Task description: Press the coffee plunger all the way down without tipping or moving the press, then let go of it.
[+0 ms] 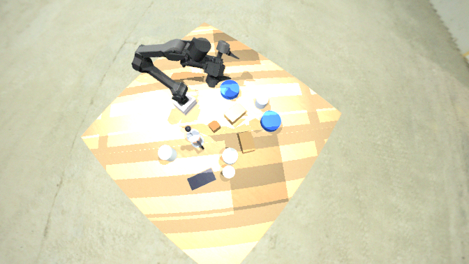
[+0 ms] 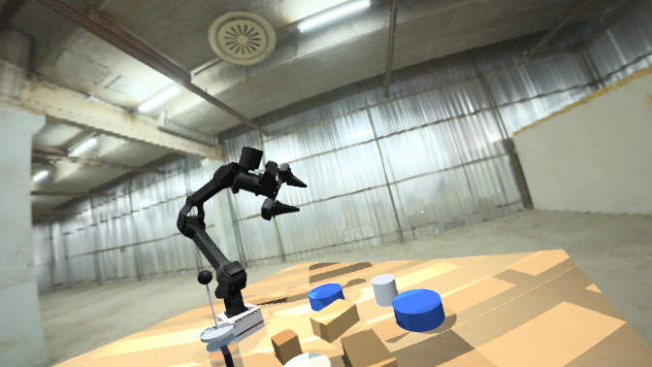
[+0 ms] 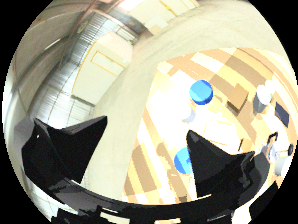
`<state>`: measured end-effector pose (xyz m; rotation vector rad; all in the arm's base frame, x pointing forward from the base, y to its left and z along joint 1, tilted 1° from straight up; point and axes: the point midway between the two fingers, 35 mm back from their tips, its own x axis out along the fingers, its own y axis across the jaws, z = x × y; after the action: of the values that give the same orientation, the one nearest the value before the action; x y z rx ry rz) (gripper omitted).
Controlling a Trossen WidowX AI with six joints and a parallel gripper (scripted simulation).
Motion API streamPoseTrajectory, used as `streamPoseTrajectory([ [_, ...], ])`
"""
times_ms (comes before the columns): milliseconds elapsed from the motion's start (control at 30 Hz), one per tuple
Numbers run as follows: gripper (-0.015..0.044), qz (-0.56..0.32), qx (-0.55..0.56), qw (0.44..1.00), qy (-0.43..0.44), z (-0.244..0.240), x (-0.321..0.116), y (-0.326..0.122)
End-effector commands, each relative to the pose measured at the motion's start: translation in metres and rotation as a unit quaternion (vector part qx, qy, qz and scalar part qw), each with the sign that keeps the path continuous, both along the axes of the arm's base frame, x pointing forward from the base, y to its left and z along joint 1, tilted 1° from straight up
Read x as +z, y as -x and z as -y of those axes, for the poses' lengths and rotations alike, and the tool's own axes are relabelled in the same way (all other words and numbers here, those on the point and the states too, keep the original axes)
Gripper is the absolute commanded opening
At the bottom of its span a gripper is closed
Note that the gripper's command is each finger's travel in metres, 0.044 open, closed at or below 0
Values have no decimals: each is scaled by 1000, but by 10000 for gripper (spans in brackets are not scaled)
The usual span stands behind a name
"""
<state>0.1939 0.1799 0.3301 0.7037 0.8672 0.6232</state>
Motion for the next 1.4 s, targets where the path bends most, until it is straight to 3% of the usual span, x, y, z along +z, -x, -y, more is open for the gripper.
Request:
streamPoseTrajectory([
  [0, 440, 63, -86, 992, 66, 55, -10, -23],
  [233, 440, 124, -219, 946, 203, 149, -27, -33],
  [533, 440, 116, -345, 845, 391, 249, -51, 4],
  [733, 440, 110, -355, 833, 409, 257, -63, 10],
  [967, 440, 109, -356, 833, 409, 255, -113, 10],
  [1367, 440, 110, -356, 833, 410, 259, -118, 3],
])
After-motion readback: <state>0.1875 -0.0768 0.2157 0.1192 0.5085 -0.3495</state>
